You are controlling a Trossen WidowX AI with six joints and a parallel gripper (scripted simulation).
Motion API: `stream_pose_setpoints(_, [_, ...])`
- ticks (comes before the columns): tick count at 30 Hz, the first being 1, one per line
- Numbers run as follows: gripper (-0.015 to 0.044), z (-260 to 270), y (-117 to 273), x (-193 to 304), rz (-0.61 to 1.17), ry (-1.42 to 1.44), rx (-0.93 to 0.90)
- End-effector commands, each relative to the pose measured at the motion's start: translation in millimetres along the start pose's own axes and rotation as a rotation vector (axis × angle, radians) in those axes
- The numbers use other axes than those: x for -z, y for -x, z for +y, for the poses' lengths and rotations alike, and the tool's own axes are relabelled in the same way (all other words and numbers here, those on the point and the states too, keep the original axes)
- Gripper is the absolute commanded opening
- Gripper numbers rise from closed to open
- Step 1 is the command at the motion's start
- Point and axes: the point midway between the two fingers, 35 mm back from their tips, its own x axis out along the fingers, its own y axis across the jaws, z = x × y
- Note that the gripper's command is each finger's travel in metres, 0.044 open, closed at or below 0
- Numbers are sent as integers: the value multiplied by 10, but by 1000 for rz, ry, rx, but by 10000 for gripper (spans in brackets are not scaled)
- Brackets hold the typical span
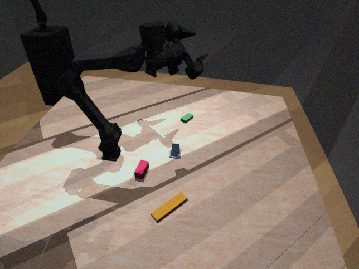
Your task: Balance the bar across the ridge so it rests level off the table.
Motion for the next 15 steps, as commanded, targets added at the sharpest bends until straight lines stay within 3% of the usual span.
stream_pose_setpoints(1, [374,17,-2,1,0,-7,-6])
stream_pose_setpoints(4, [315,264,-22,15,4,-99,-87])
stream_pose_setpoints(15, [315,1447,124,-16,73,-527,-482])
